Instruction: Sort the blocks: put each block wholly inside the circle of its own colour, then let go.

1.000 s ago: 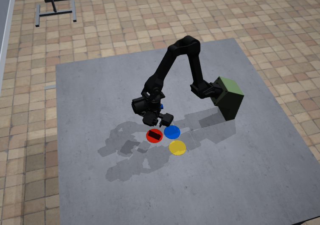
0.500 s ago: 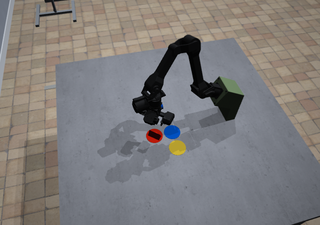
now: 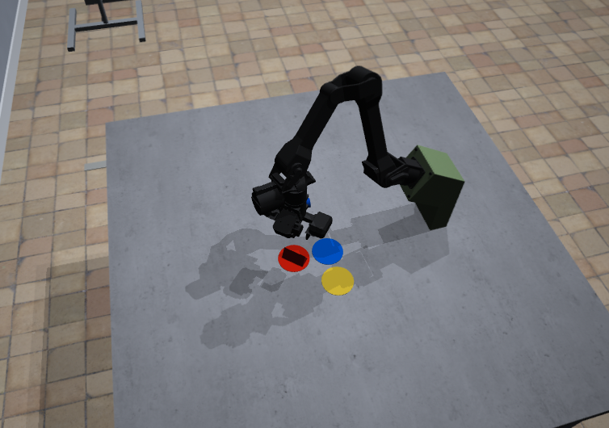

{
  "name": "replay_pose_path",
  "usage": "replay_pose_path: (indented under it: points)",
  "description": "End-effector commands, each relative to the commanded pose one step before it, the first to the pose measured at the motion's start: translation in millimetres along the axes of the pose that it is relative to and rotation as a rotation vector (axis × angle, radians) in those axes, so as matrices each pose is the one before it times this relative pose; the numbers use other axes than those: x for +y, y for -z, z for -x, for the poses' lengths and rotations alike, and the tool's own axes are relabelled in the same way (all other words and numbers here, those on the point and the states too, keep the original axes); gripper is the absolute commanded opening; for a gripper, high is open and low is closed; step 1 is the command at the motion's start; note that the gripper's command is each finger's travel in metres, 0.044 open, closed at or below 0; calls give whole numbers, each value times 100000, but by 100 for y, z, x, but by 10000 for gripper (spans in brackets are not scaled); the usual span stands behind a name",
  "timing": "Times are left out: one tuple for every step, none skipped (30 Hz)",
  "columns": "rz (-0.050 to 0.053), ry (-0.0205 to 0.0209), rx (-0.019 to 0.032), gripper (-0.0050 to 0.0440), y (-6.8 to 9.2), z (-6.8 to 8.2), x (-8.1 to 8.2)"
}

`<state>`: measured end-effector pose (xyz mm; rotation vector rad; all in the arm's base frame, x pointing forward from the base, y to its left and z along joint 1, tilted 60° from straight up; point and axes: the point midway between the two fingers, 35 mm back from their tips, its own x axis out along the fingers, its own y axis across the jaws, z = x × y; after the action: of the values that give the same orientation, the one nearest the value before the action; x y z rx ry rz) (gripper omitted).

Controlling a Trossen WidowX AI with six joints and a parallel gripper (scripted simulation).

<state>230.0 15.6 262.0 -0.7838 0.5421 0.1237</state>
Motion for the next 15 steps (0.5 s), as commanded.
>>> replay_pose_path:
  points:
    - [-1006, 1492, -2235, 360, -298, 695, -434]
    - [0, 0, 0, 360, 0, 0, 0]
    - [0, 0, 0, 360, 0, 0, 0]
    - [0, 0, 0, 360, 0, 0, 0]
    - [0, 0, 0, 360, 0, 0, 0]
    - [0, 0, 0, 360, 0, 0, 0]
    - [0, 0, 0, 384, 0, 0, 0]
    - [0, 0, 0, 384, 0, 0, 0]
    - [0, 0, 0, 384, 0, 0, 0]
    - [0, 0, 0, 400, 0, 0, 0]
    - [321, 294, -548, 376, -27, 199, -158]
    - [1369, -939, 1388, 352, 291, -364, 138]
    - [1886, -985, 1460, 328, 385, -363, 110]
    - [2414, -1164, 1627, 304, 460, -405, 53]
    - [2773, -1043, 1385, 280, 494, -332, -80]
